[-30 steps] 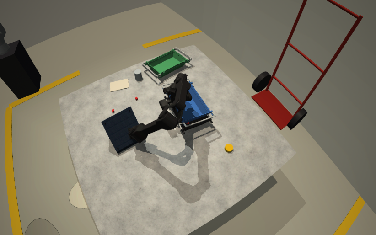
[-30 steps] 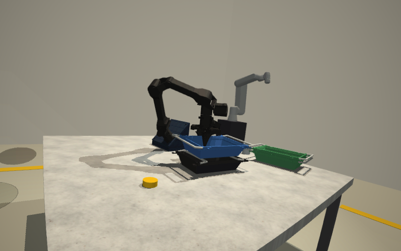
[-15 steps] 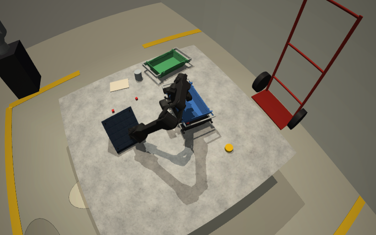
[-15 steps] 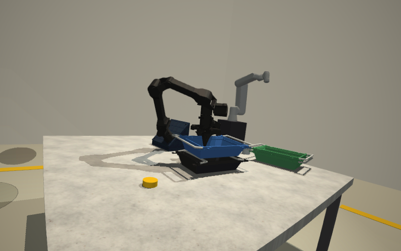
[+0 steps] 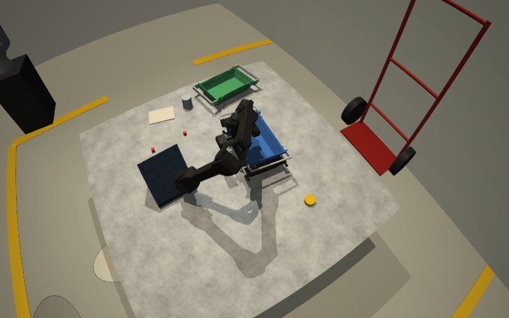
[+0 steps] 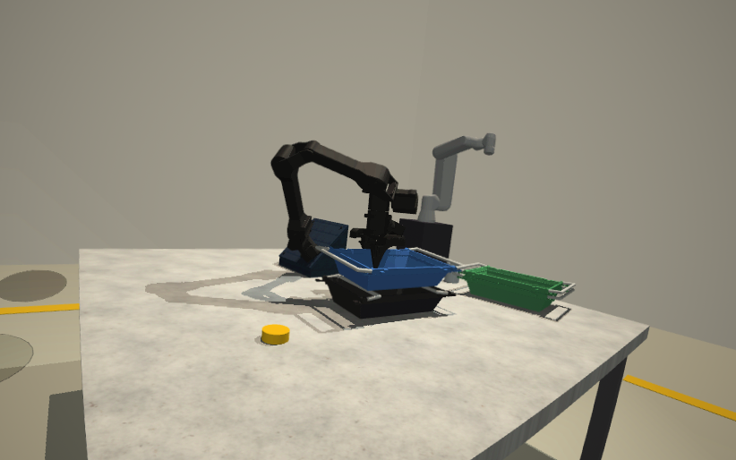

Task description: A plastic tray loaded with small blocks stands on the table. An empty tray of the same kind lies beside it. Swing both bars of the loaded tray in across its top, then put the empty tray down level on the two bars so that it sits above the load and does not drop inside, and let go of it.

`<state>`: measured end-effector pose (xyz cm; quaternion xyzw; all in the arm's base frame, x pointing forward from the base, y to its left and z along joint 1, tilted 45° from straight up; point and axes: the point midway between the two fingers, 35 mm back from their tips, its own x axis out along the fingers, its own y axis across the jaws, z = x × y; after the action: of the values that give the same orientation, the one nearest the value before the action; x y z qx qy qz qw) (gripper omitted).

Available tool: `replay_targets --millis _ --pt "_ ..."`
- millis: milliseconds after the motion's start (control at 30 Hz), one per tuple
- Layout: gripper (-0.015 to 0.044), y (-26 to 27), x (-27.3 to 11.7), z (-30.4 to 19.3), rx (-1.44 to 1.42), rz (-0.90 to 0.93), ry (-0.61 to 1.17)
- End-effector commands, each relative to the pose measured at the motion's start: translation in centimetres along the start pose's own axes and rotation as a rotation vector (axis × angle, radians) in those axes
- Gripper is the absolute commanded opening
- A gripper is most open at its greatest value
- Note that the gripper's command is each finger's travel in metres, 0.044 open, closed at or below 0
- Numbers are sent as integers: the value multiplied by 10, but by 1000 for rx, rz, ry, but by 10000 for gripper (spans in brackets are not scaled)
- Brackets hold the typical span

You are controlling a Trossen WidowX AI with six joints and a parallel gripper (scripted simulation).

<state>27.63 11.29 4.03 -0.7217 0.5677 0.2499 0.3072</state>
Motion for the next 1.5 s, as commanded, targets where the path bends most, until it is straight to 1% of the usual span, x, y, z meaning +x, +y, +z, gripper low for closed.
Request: replay_targets --millis 0,67,1067,1300,1467 --pt "0 3 7 -7 11 33 10" --pt "0 3 7 -7 11 33 10" --pt "440 3 7 -7 11 33 10" --pt "440 3 6 -6 8 35 7" --pt "440 0 -12 -4 6 27 -1"
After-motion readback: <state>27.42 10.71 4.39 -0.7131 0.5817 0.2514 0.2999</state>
